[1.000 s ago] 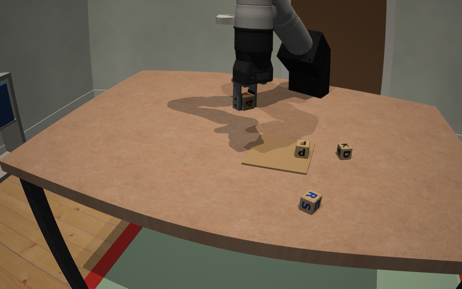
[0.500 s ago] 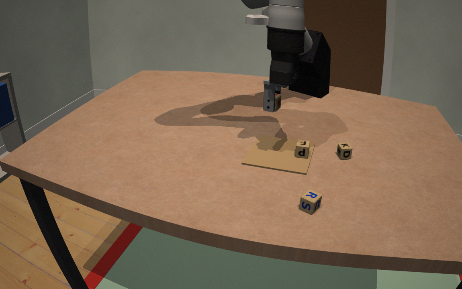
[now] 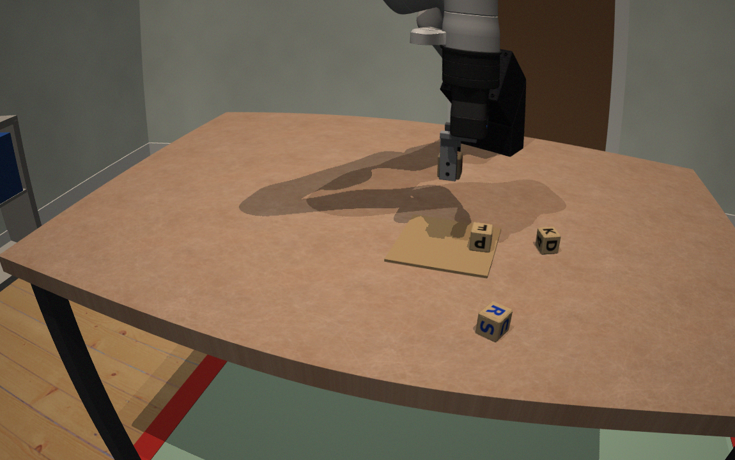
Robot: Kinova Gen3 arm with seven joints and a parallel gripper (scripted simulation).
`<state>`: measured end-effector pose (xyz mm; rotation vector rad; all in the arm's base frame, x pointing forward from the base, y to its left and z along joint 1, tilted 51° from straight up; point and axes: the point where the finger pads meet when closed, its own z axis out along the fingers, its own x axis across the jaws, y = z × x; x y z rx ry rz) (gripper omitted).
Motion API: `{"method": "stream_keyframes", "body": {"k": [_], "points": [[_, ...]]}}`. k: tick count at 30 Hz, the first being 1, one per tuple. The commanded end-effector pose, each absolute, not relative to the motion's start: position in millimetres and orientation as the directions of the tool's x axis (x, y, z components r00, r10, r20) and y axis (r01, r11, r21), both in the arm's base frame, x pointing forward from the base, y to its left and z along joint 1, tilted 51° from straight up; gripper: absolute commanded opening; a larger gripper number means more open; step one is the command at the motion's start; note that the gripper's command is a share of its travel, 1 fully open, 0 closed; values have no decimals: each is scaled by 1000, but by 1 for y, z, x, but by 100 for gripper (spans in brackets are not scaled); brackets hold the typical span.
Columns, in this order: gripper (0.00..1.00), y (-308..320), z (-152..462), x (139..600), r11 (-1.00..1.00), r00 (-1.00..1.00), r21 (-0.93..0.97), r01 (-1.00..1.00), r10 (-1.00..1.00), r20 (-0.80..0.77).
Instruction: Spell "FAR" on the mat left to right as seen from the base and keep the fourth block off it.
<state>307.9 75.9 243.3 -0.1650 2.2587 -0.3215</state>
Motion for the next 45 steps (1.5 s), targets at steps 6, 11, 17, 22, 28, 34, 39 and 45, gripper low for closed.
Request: {"method": "stream_keyframes", "body": {"k": [6,11,17,22,28,34,39,45], "points": [[57,77,241,307,958,-653,-286,-18,-228,-722],[57,77,241,307,958,-653,-286,-18,-228,-722],[57,77,239,309,958,-653,-286,-18,-228,-722],[57,75,234,315,958,-653,-286,-18,-227,-722],[57,72,223,328,959,-662,-282,-9,-217,-717],[57,68,207,348,958,-672,-288,-4,-215,-708],[57,65,197,360,958,-669,-287,-8,-218,-710],[57,63,187,372,958,-669,-285,-4,-215,-711]]}}
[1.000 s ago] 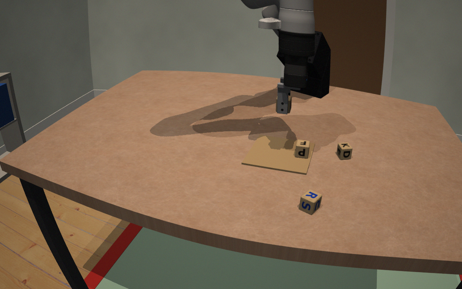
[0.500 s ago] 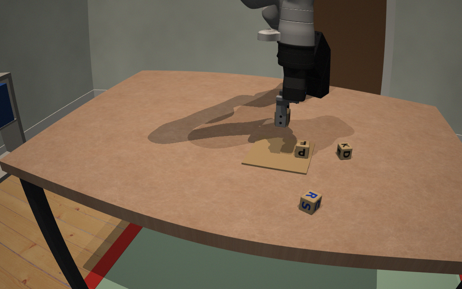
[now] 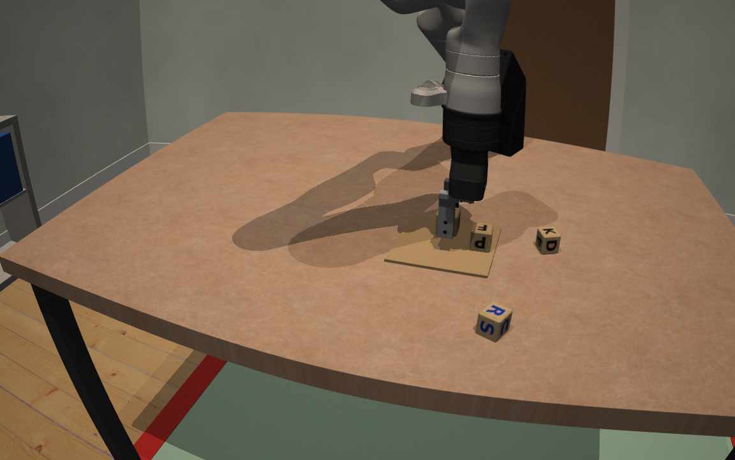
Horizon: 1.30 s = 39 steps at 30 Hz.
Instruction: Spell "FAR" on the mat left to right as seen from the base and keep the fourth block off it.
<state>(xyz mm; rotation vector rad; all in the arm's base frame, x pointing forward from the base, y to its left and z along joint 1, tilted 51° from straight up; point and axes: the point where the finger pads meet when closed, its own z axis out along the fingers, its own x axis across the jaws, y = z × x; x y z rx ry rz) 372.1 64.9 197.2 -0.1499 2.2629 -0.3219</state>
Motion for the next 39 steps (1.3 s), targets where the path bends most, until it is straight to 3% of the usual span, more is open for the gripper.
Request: {"method": "stream_keyframes", "body": {"k": [1,39], "points": [[57,62,185,374,958,-669,-285,-4,-215,-711],[57,61,180,380,958,-668,-286,-4,-215,-712]]}}
